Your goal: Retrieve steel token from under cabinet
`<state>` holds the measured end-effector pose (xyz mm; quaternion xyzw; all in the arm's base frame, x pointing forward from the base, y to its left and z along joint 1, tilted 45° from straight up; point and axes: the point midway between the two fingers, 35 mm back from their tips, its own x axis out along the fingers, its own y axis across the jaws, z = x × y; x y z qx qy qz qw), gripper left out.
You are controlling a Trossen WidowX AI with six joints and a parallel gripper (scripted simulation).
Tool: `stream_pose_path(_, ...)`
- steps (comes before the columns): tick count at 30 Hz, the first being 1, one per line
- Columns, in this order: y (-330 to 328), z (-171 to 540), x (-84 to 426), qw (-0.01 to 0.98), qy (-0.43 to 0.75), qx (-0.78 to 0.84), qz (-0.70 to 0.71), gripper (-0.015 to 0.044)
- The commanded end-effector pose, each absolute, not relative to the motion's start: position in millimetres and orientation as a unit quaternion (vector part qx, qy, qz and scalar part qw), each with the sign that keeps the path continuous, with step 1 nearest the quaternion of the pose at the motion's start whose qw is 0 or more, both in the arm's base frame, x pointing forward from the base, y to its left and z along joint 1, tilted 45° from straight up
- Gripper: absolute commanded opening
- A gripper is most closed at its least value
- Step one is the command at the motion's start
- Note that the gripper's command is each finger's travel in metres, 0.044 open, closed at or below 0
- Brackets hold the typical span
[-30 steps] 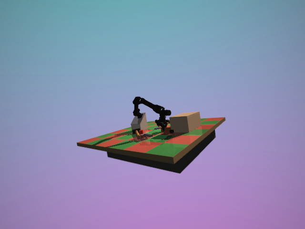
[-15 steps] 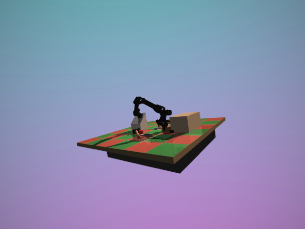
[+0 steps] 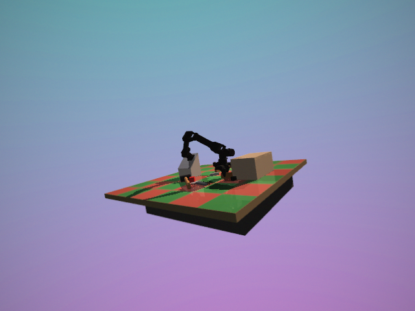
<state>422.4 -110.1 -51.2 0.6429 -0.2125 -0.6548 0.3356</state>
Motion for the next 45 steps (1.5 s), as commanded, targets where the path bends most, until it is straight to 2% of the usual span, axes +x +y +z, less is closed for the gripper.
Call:
stream_pose_path(1, -104, -59, 420, 0.334, -0.207, 0.643, -0.657, 0.0)
stream_pose_path(45, -89, -75, 416, 0.334, -0.206, 0.643, -0.658, 0.0)
